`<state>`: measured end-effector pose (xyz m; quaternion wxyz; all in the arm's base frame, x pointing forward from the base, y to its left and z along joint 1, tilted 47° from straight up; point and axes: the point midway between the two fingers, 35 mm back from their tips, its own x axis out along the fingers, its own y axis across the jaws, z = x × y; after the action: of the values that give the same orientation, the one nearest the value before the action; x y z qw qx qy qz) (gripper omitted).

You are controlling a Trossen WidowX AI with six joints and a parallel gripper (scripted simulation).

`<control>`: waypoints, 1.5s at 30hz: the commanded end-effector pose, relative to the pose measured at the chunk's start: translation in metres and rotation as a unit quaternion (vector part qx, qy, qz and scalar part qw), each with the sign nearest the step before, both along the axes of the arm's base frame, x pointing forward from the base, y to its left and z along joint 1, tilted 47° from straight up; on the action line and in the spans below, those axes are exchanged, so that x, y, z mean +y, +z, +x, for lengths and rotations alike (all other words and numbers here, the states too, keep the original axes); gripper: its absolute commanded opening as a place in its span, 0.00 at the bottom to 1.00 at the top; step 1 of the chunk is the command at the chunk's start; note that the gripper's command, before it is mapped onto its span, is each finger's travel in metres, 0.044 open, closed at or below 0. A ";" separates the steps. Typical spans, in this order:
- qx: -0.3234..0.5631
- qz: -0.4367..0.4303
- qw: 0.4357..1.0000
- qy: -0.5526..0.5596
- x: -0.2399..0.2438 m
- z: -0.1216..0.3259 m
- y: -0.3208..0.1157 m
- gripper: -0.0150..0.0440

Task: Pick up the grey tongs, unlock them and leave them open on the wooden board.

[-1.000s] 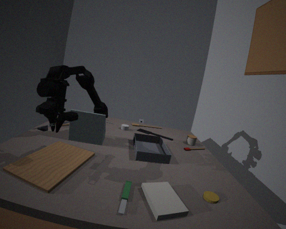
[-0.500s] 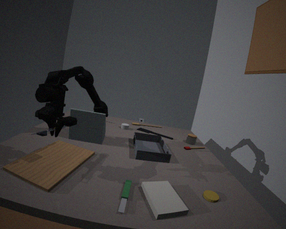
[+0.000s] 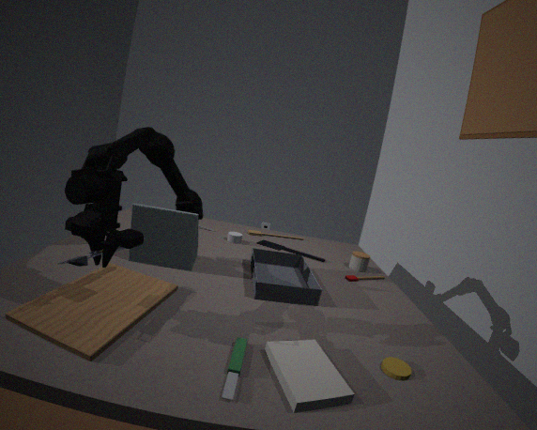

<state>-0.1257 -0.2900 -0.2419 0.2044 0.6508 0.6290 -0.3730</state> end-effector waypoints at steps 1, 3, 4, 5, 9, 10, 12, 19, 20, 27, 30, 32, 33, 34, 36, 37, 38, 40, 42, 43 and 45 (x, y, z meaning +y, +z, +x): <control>0.000 -0.001 1.000 0.003 0.006 -0.001 -0.006 0.00; 0.000 -0.001 1.000 0.003 0.008 -0.001 -0.008 0.00; 0.000 -0.002 1.000 0.002 0.010 -0.001 -0.009 0.00; 0.000 -0.002 1.000 0.002 0.011 -0.001 -0.010 0.00; 0.000 -0.003 1.000 0.002 0.016 -0.001 -0.014 0.00; 0.000 -0.003 1.000 0.002 0.017 -0.002 -0.015 0.00; 0.001 -0.004 1.000 0.002 0.020 -0.002 -0.017 0.00; 0.001 -0.006 1.000 0.002 0.029 -0.002 -0.025 0.00; 0.001 -0.006 1.000 0.002 0.030 -0.002 -0.025 0.00; 0.002 -0.008 1.000 0.002 0.039 -0.002 -0.032 0.00; 0.002 -0.009 1.000 0.002 0.044 -0.002 -0.035 0.00; 0.002 -0.010 1.000 0.001 0.046 -0.002 -0.036 0.00; 0.002 -0.010 1.000 0.001 0.047 -0.002 -0.037 0.00; 0.002 -0.010 1.000 0.001 0.047 -0.002 -0.037 0.00; 0.002 -0.010 1.000 0.001 0.047 -0.002 -0.037 0.00; 0.002 -0.010 1.000 0.001 0.047 -0.002 -0.037 0.00; 0.002 -0.010 1.000 0.001 0.047 -0.002 -0.037 0.00; 0.002 -0.010 1.000 -0.001 0.046 -0.001 -0.036 0.04; 0.002 -0.010 1.000 -0.001 0.046 -0.001 -0.036 0.13; 0.002 -0.010 1.000 -0.001 0.046 -0.001 -0.036 0.18; 0.002 -0.010 1.000 -0.001 0.046 -0.001 -0.036 0.27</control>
<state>-0.1267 -0.2441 -0.2780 0.2091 0.6488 0.6248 -0.3807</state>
